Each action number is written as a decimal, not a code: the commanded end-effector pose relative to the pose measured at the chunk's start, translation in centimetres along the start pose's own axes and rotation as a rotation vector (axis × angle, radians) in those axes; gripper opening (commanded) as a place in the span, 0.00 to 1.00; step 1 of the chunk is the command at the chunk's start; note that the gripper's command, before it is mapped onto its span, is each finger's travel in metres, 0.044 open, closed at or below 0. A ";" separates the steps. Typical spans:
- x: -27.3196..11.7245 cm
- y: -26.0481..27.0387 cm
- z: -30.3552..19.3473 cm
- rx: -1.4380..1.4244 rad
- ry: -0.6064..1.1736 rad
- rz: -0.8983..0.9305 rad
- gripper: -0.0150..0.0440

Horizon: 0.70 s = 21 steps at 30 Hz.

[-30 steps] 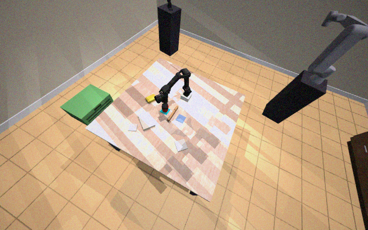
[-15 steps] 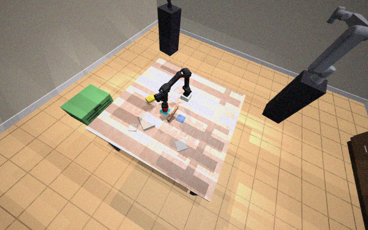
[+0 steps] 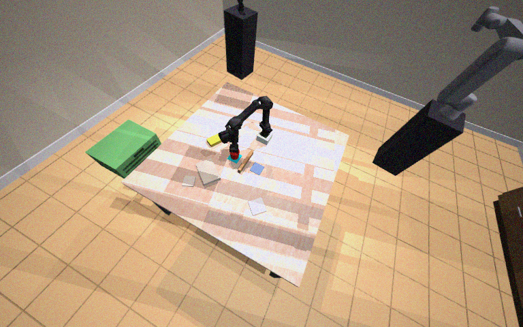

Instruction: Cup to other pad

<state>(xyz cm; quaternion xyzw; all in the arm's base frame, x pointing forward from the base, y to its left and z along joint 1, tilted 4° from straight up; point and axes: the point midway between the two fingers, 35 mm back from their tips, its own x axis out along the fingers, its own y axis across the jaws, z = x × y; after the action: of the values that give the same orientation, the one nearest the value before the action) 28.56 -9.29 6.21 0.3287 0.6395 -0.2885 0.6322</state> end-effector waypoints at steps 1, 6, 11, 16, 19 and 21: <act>-0.7 0.0 0.0 -0.003 -0.005 0.001 0.47; -0.4 0.0 0.0 0.000 -0.001 0.000 0.60; -0.4 0.0 0.0 0.000 -0.001 0.000 0.83; -1.2 0.1 0.1 0.000 -0.001 0.000 1.00; -2.3 0.1 0.1 -0.001 -0.002 0.001 1.00; -3.1 0.1 0.2 -0.001 -0.003 0.001 1.00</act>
<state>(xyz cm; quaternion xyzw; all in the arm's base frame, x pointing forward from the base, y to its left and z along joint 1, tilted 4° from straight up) 28.66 -9.38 8.09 0.3291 0.6410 -0.2892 0.6302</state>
